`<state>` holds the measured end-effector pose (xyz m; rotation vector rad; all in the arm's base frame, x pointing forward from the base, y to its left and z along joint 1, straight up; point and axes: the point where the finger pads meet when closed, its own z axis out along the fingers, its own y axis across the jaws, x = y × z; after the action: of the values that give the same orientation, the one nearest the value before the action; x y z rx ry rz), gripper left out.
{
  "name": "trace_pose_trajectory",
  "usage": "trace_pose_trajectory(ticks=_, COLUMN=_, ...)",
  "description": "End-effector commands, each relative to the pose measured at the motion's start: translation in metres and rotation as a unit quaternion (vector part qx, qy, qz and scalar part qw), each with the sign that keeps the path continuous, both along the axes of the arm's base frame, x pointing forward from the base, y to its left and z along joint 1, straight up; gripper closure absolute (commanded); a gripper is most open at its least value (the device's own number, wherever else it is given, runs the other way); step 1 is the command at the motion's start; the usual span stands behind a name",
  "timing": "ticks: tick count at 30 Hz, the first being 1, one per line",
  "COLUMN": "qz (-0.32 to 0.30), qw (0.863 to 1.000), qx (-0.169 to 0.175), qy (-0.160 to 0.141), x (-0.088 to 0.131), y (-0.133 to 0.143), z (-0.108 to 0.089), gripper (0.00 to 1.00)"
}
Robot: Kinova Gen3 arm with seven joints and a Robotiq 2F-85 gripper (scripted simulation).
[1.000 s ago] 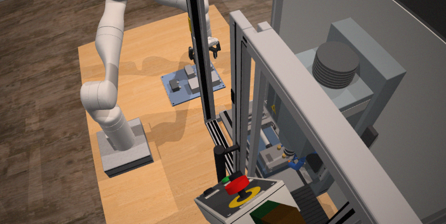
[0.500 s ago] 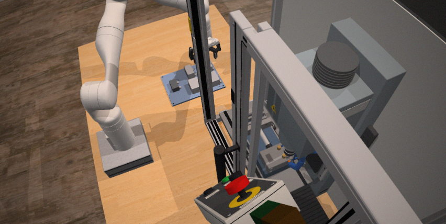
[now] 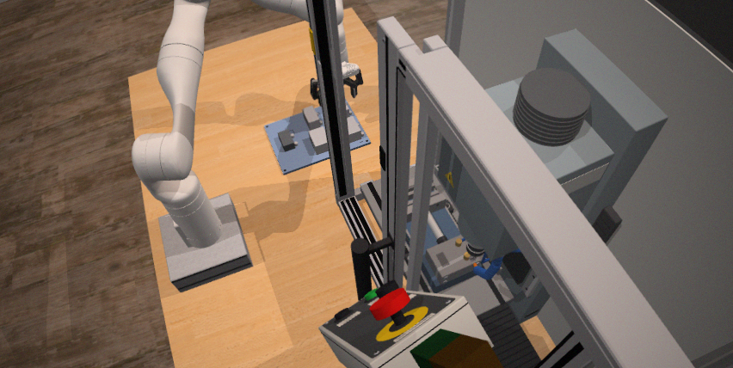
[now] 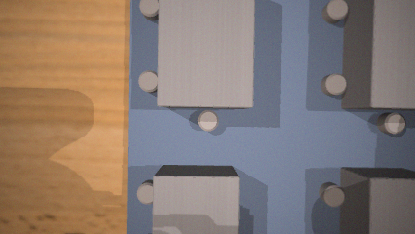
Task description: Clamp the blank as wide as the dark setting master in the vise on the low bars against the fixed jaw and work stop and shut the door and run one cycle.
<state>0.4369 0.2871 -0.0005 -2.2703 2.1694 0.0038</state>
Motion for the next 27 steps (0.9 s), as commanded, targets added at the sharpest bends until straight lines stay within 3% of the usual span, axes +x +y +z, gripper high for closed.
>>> trace_pose_trajectory(ticks=1, qz=0.001, qw=1.000, qx=0.002, qy=-0.003, x=0.0014, y=0.0003, z=-0.0012, gripper=0.00)
trace_pose_trajectory(ticks=27, qz=0.001, qw=1.000, qx=0.002, qy=-0.003, x=0.0011, y=0.0005, z=-0.0069, gripper=0.00)
